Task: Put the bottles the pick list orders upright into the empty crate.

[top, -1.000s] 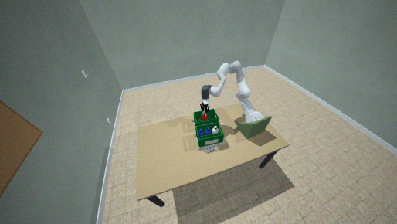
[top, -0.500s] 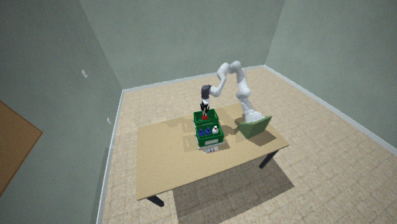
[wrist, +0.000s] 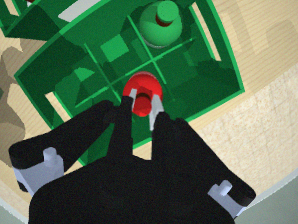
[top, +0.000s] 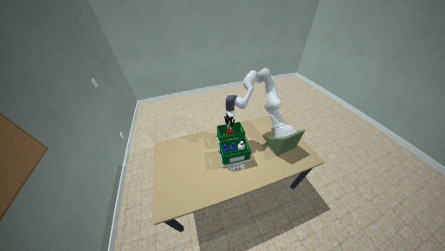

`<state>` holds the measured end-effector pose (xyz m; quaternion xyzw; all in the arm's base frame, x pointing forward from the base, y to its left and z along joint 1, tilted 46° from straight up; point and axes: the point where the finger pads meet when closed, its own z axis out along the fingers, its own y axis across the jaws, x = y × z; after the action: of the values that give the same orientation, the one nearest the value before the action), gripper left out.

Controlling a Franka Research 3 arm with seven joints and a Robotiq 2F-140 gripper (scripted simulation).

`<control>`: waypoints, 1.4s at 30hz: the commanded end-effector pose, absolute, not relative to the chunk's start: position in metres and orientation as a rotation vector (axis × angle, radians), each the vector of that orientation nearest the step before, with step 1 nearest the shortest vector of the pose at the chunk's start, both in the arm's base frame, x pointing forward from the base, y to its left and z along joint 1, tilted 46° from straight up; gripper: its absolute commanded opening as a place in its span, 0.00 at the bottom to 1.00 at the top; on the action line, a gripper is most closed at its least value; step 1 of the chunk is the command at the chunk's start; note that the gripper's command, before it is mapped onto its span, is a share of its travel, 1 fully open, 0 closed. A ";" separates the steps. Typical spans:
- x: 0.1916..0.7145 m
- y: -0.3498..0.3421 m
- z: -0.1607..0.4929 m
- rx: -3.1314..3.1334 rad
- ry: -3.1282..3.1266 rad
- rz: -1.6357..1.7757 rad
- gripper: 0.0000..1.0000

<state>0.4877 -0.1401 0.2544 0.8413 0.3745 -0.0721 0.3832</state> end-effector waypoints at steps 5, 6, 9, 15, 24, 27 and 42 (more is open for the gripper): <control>0.487 -0.140 0.255 2.147 0.948 -0.183 0.00; 0.487 -0.140 0.255 2.147 0.948 -0.183 0.00; 0.487 -0.139 0.256 2.147 0.948 -0.183 0.00; 0.485 -0.132 0.263 2.147 0.948 -0.183 0.00; 0.483 -0.124 0.271 2.147 0.948 -0.183 0.00; 0.482 -0.120 0.275 2.147 0.948 -0.183 0.00; 0.479 -0.105 0.290 2.147 0.948 -0.183 0.00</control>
<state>0.4787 -0.1122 0.2835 0.8443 0.3673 -0.0723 0.3834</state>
